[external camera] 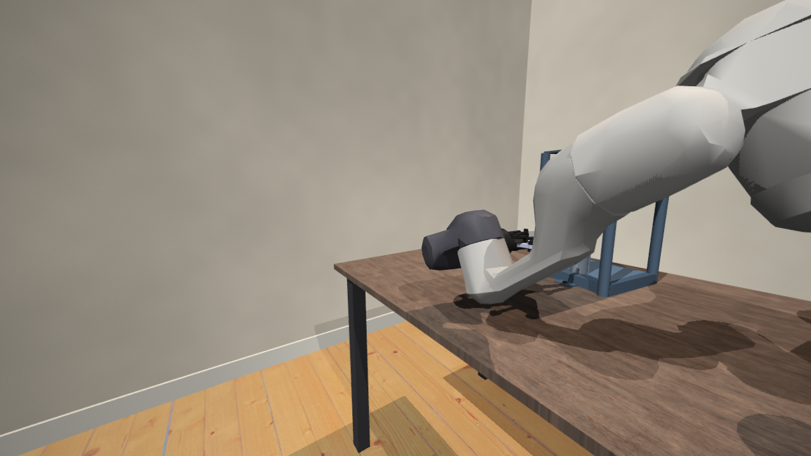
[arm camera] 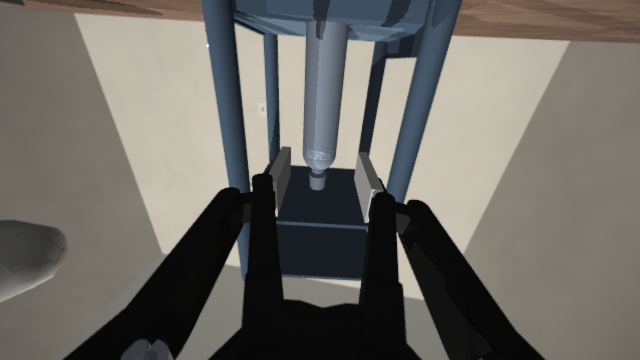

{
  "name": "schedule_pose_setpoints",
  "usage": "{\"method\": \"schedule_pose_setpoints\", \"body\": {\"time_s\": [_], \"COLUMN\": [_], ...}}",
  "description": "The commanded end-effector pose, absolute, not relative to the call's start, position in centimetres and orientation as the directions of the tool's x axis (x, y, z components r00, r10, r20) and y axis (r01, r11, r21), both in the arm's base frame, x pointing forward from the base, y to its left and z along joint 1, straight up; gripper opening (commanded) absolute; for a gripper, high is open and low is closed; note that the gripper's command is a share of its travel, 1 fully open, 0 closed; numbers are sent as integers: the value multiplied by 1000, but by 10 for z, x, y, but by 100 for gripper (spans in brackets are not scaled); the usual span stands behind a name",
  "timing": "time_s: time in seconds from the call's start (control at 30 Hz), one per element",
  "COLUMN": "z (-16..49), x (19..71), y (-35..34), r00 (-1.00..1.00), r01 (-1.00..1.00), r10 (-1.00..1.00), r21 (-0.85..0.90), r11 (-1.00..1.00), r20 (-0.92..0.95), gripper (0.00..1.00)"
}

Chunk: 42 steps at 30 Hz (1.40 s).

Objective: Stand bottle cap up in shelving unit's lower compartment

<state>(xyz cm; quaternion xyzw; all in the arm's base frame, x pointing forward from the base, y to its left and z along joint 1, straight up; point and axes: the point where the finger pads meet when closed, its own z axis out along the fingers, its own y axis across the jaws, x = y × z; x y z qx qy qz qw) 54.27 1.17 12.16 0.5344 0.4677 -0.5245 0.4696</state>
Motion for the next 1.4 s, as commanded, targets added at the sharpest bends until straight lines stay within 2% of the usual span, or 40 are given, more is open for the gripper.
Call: {"method": "schedule_pose_setpoints", "body": {"time_s": [0.0, 0.7, 1.37], "z": [121, 132, 181], "x": [540, 540, 540], "y": [12, 12, 11], "r00": [5, 5, 5], "r01": [992, 992, 992], "r10": [4, 4, 4], "r21": [5, 5, 5], "r11": [-130, -130, -130], "r20": [-1000, -1000, -1000], "gripper": [40, 40, 40]}}
